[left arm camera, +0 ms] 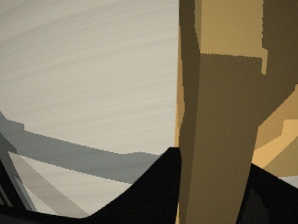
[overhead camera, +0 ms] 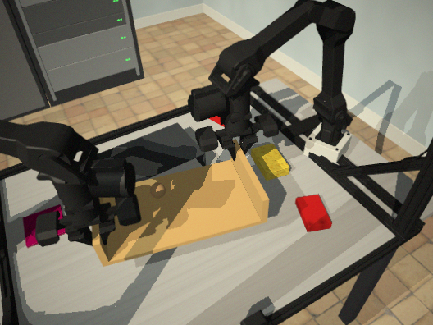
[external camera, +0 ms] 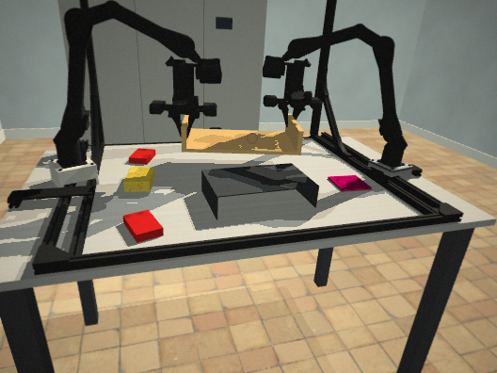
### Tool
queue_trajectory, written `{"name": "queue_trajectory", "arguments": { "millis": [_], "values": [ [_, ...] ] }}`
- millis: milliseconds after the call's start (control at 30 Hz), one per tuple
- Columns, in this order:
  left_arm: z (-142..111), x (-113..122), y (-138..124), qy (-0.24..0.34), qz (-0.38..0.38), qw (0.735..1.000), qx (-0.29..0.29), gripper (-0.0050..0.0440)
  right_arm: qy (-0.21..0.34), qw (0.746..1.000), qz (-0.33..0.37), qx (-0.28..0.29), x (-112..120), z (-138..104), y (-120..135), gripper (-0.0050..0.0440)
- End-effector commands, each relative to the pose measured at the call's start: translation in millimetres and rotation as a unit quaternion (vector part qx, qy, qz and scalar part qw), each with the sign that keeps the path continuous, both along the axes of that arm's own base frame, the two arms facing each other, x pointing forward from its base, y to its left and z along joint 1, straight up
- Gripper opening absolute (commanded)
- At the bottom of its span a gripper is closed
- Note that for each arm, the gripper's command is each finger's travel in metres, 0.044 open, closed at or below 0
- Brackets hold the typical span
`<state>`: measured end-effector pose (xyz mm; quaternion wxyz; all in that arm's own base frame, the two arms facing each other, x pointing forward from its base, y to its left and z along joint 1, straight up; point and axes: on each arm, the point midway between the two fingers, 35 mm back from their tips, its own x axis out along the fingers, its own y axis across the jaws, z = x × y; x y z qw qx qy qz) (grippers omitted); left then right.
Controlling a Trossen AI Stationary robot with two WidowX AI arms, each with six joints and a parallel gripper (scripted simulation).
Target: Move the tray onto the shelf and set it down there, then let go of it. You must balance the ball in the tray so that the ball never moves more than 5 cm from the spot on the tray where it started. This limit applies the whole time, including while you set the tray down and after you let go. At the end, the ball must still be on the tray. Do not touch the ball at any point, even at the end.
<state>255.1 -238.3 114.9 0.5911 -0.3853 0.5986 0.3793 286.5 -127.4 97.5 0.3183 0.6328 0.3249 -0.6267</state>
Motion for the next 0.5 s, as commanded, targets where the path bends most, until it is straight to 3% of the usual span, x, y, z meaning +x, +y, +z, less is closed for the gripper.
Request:
{"name": "queue_trajectory", "arguments": {
  "millis": [0,467],
  "values": [
    [-0.3,0.3,2.6,-0.004,-0.001,1.000,0.012,0.0020,0.005,1.000,-0.001,-0.012,-0.4,1.9,-1.3,0.0020],
    [1.4,1.6,7.4,0.001,-0.001,1.000,-0.003,0.0020,-0.003,1.000,-0.001,0.003,-2.7,0.3,-5.7,0.0020]
  ]
}}
